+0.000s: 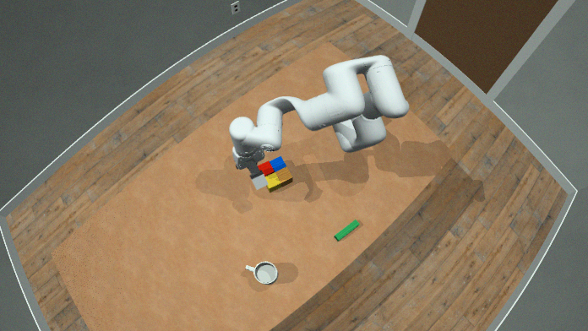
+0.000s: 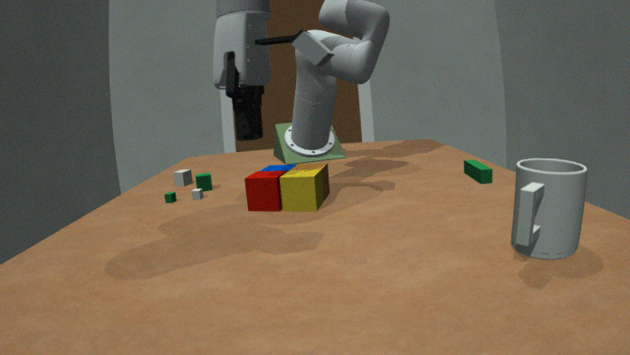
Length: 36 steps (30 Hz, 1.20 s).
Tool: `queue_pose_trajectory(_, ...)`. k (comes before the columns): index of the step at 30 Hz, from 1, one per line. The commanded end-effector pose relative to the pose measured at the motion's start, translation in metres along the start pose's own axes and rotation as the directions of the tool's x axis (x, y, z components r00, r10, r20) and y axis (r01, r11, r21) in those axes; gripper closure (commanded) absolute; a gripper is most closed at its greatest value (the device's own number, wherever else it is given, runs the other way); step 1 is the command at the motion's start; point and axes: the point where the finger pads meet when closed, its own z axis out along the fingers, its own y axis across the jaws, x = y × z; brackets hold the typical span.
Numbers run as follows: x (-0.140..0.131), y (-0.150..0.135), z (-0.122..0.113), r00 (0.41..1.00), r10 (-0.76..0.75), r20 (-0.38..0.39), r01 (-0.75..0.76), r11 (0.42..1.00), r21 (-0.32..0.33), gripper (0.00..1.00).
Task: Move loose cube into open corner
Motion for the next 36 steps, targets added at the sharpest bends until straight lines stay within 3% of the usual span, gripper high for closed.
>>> queue_pose_trajectory(1,0.000,0.001,-0.001,1.000,0.000,0.001,0.000,1.000,-0.004,1.00)
queue_pose_trajectory(5,0.000,0.001,-0.001,1.000,0.000,0.001,0.000,1.000,-0.004,1.00)
queue_pose_trajectory(6,0.000,0.001,-0.001,1.000,0.000,0.001,0.000,1.000,-0.004,0.53)
queue_pose_trajectory(17,-0.004,-0.003,-0.002,0.988,0.153,0.005,-0.153,0.988,0.000,0.53)
queue_pose_trajectory(20,-0.008,-0.008,-0.003,0.953,0.302,0.009,-0.302,0.953,0.003,0.53)
queue_pose_trajectory(26,-0.019,-0.021,-0.005,0.822,0.570,0.014,-0.570,0.822,0.003,0.53)
queue_pose_trajectory(32,-0.031,-0.037,-0.006,0.637,0.771,0.010,-0.771,0.637,0.003,0.53)
queue_pose_trajectory(34,-0.031,-0.037,-0.006,0.637,0.771,0.010,-0.771,0.637,0.003,0.53)
queue_pose_trajectory(35,-0.034,-0.040,-0.006,0.527,0.850,0.010,-0.850,0.527,0.003,0.53)
queue_pose_trajectory(36,-0.036,-0.043,-0.006,0.494,0.869,0.008,-0.869,0.494,0.003,0.53)
